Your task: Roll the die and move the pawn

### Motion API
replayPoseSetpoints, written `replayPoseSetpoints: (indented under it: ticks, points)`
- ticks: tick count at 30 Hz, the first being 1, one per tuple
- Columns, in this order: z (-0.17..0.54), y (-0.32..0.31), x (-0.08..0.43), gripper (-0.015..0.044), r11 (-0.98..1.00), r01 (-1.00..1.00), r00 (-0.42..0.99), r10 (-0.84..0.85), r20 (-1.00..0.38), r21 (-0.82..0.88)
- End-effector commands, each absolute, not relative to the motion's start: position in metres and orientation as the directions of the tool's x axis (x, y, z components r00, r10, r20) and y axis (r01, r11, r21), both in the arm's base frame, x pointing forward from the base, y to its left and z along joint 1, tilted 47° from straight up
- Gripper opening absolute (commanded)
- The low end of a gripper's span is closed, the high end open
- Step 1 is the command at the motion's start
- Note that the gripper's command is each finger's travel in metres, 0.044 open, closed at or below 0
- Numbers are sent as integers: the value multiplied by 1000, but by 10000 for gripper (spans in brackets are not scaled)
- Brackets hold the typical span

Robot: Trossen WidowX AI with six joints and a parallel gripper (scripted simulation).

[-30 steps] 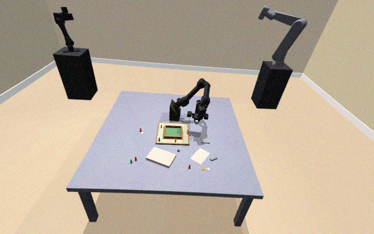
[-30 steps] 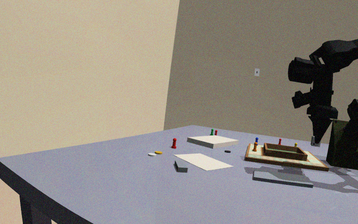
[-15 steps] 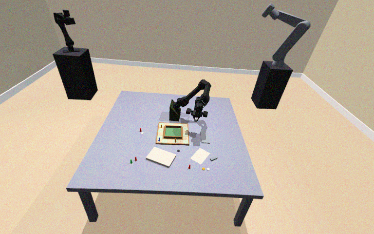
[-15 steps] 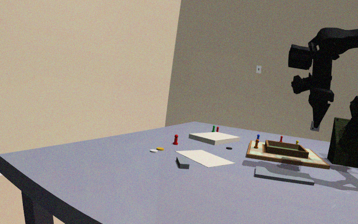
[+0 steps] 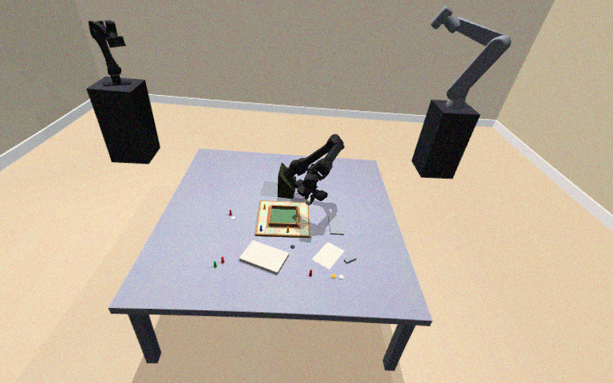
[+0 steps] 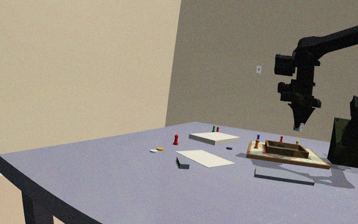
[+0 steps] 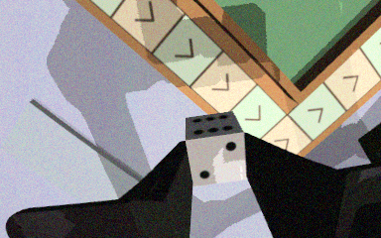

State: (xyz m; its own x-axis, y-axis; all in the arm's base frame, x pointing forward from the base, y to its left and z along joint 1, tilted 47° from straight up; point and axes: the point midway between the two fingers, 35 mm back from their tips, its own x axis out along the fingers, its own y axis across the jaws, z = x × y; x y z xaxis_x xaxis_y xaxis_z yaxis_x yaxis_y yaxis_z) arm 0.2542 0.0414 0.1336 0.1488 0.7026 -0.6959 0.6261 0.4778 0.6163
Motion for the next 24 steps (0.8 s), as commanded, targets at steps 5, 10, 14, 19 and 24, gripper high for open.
replayPoseSetpoints:
  ticks: [5,10,14,19,24]
  points:
    - [102,17,266,0,323,811,146,697,-702,489]
    - [81,2,270,0,209,896,143,698,-701,391]
    - [64,-9,272,0,114,946,141,701,-699,305]
    - [42,-23,272,0,-8,982,140,705,-695,189]
    - [23,-34,270,0,-111,990,139,710,-690,84]
